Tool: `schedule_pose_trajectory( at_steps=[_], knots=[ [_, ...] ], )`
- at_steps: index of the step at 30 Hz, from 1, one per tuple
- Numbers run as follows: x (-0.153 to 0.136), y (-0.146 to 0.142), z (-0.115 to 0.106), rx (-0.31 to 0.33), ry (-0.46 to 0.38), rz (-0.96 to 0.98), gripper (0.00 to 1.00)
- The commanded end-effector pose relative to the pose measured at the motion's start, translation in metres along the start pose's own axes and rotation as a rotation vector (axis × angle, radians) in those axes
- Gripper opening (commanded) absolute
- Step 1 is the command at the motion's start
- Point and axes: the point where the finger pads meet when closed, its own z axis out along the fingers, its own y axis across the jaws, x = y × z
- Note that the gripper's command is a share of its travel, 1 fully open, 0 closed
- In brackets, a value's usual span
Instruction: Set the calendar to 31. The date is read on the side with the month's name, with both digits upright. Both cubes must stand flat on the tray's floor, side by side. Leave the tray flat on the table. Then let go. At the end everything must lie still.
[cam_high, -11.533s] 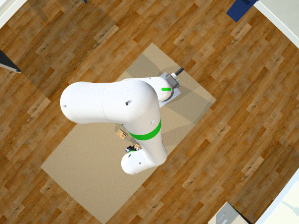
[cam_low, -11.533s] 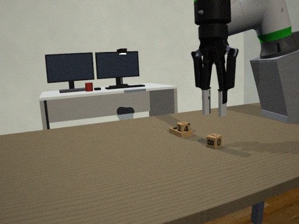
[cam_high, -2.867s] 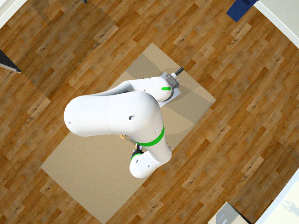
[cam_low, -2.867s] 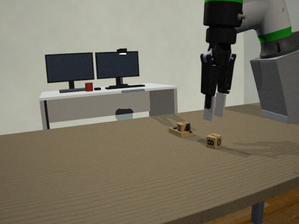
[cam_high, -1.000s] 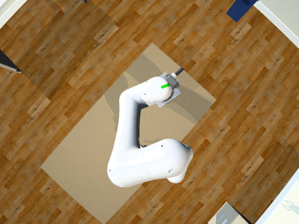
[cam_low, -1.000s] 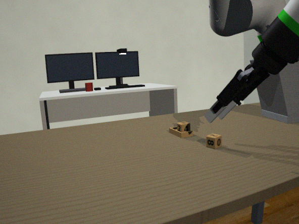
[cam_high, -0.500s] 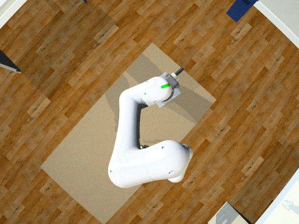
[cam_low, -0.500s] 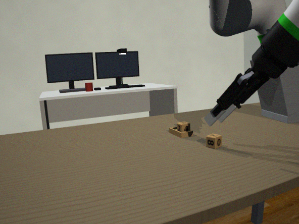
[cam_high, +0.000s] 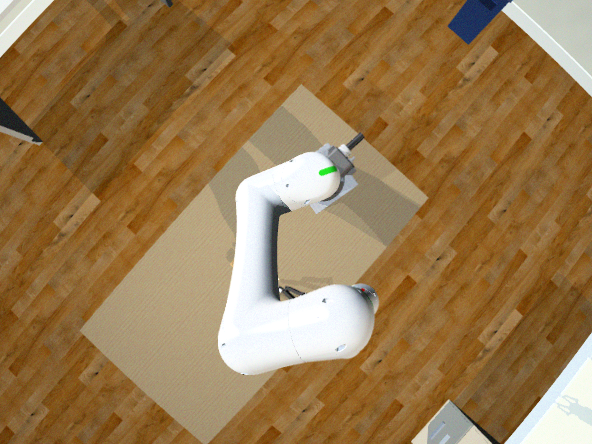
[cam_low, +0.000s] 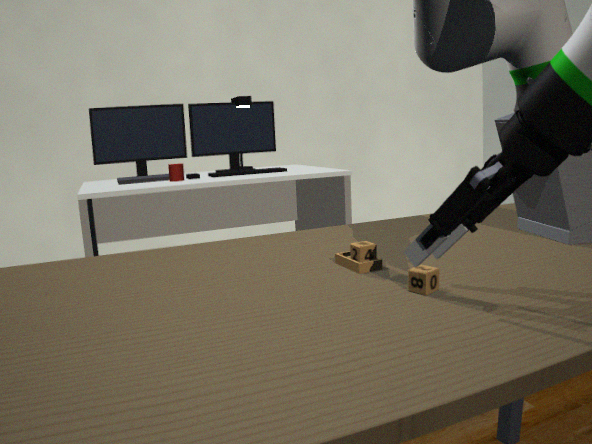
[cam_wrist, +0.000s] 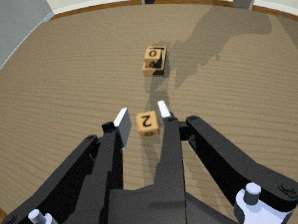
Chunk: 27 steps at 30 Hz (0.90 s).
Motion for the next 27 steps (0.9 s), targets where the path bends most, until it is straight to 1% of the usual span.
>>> schedule_pose_trajectory(
  at_steps=[1, 15, 27],
  knots=[
    [-0.003, 0.000, 0.003, 0.000, 0.000, 0.000, 0.29],
    [-0.020, 0.000, 0.020, 0.000, 0.000, 0.000, 0.29],
    [-0.026, 0.000, 0.026, 0.000, 0.000, 0.000, 0.29]
  ],
)
